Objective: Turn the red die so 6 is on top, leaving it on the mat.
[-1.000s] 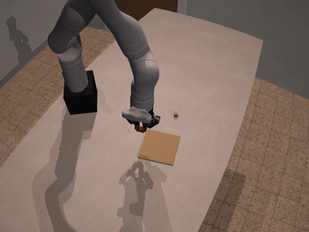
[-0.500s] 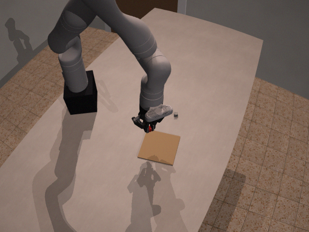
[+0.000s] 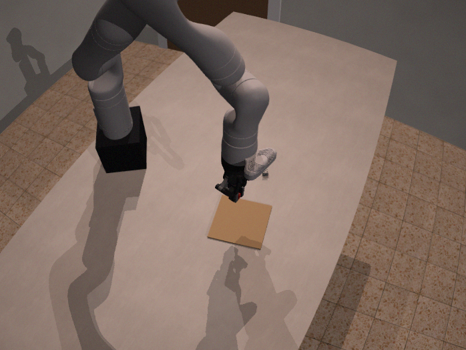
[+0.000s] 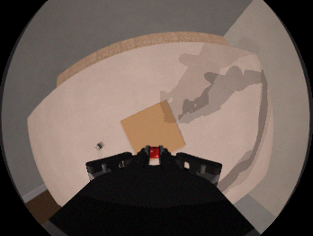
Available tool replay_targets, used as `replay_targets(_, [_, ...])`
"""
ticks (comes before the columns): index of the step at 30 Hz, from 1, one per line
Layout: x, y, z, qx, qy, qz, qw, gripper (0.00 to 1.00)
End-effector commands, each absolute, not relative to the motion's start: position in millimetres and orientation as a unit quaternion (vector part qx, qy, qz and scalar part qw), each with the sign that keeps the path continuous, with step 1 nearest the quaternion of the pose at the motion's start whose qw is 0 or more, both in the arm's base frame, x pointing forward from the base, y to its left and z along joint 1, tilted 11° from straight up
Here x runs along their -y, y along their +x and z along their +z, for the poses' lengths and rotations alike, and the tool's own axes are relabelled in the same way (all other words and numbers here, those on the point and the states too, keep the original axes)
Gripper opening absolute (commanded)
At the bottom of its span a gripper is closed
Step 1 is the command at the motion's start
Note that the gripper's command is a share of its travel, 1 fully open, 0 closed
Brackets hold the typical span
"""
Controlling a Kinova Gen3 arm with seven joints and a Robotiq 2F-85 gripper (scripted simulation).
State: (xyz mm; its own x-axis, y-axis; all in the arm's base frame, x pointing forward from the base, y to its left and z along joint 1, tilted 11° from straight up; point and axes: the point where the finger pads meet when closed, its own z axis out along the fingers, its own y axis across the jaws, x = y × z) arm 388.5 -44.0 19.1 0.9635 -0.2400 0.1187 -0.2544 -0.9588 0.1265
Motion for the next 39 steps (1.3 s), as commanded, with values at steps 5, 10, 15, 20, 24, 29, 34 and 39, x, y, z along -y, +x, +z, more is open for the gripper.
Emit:
replay_targets(5, [41.4,396.5,21.3,0.077,0.993,0.055,0.074,0.11])
replay_targets(10, [40.5,399.3,22.1,0.056,0.994,0.056,0.076,0.11])
replay_targets(15, [40.3,400.0,22.3,0.051,0.994,0.057,0.077,0.11])
replay_targets(20, [40.2,400.3,22.4,0.05,0.994,0.057,0.077,0.11])
replay_targets(24, [40.2,400.3,22.4,0.05,0.994,0.057,0.077,0.11])
replay_targets(29, [40.2,400.3,22.4,0.05,0.994,0.057,0.077,0.11])
replay_targets(34, [40.3,400.3,22.0,0.05,0.994,0.057,0.077,0.11])
replay_targets(39, [41.2,400.9,16.6,0.05,0.994,0.057,0.077,0.11])
